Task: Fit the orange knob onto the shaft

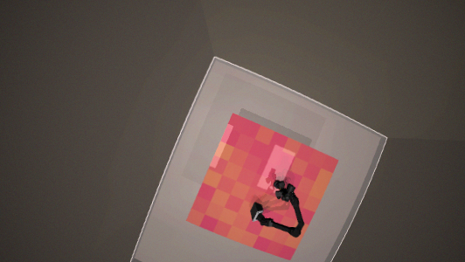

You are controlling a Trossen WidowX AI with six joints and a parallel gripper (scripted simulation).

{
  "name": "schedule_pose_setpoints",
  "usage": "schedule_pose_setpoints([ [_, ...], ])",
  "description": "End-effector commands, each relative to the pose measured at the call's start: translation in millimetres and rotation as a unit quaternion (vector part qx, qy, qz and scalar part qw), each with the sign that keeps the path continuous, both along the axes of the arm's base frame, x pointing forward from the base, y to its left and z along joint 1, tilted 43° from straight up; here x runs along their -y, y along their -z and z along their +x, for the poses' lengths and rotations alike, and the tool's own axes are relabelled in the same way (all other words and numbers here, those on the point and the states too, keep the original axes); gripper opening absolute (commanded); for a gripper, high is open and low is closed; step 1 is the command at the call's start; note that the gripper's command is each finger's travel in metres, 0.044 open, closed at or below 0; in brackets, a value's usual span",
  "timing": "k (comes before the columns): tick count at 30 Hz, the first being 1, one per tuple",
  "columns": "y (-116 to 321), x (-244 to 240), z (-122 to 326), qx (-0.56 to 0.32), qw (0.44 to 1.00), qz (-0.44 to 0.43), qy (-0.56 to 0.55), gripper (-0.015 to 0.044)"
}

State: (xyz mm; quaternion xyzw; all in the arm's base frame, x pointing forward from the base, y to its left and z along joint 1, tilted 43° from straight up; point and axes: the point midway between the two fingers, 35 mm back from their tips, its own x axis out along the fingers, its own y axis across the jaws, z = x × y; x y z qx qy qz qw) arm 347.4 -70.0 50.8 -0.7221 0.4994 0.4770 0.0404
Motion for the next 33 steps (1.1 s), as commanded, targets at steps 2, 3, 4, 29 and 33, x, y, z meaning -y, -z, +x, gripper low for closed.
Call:
schedule_pose_setpoints([
  [2,-1.0,-0.6,3.1,0.002,1.0,0.0,-0.004,0.0],
  [3,-0.8,-0.7,3.3,0.002,1.0,0.0,-0.004,0.0],
  [4,-0.5,-0.9,3.5,0.002,1.0,0.0,-0.004,0.0],
  [29,-0.2,-2.7,1.9,0.002,1.0,0.0,-0.004,0.0],
  [33,-1.2,-2.8,0.8,-0.017,1.0,-0.002,-0.023,0.0],
])
